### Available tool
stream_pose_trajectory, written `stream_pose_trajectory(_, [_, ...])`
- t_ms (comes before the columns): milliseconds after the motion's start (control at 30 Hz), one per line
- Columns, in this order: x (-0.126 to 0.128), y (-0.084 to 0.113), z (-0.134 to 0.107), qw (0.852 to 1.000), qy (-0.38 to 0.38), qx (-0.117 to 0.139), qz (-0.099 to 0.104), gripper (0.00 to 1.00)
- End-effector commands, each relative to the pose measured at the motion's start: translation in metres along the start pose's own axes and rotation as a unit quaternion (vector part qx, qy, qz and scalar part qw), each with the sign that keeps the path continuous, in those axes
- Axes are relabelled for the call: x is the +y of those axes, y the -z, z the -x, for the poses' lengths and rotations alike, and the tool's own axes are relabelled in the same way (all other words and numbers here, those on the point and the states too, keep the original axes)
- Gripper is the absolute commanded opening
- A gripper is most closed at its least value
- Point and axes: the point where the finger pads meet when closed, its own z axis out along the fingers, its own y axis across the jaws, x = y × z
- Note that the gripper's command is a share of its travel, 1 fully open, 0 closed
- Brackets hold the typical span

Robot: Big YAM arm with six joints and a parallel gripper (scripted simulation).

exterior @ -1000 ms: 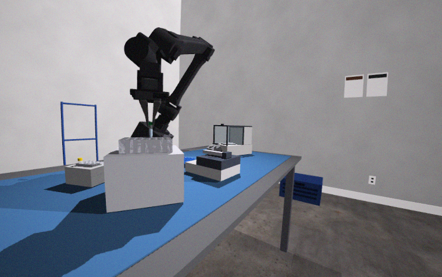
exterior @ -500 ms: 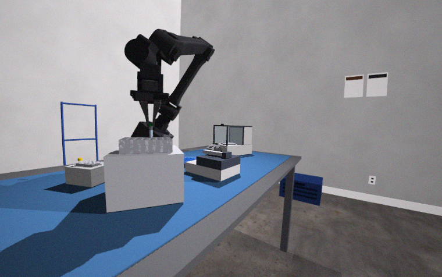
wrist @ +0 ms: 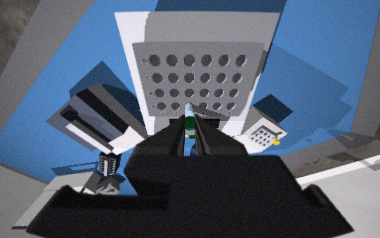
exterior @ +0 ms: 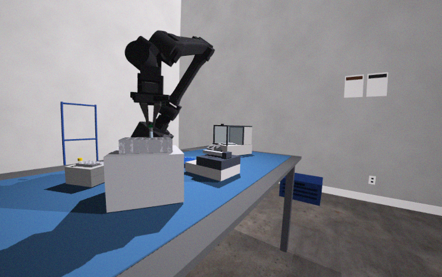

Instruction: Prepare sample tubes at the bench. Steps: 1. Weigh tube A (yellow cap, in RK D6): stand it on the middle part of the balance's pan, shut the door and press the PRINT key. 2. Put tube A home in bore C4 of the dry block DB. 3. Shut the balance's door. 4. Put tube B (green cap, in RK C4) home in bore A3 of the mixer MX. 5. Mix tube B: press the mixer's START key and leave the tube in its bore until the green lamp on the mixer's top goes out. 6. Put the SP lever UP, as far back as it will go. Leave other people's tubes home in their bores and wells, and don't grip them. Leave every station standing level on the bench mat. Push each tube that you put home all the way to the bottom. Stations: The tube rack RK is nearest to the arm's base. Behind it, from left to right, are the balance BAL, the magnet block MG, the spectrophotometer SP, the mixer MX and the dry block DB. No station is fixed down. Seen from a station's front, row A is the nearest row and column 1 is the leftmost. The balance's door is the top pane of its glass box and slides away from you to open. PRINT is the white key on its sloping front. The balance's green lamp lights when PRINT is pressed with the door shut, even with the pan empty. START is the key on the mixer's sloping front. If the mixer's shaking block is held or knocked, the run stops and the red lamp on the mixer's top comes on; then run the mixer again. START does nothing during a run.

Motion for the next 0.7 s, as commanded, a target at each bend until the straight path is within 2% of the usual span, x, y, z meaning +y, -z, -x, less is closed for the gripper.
stream_pose_trajectory(0, [0.004, -0.006, 0.006, 1.0, 0.001, -0.001, 0.001, 0.09])
stream_pose_trajectory(400, [0.003, -0.016, 0.002, 1.0, -0.002, 0.004, 0.003, 0.09])
stream_pose_trajectory(533, [0.004, -0.016, 0.003, 1.0, -0.001, 0.002, 0.002, 0.09])
stream_pose_trajectory(567, [0.006, -0.01, 0.009, 1.0, 0.005, -0.005, 0.0, 0.09])
stream_pose_trajectory(667, [0.004, -0.018, 0.003, 1.0, -0.001, 0.003, 0.003, 0.09])
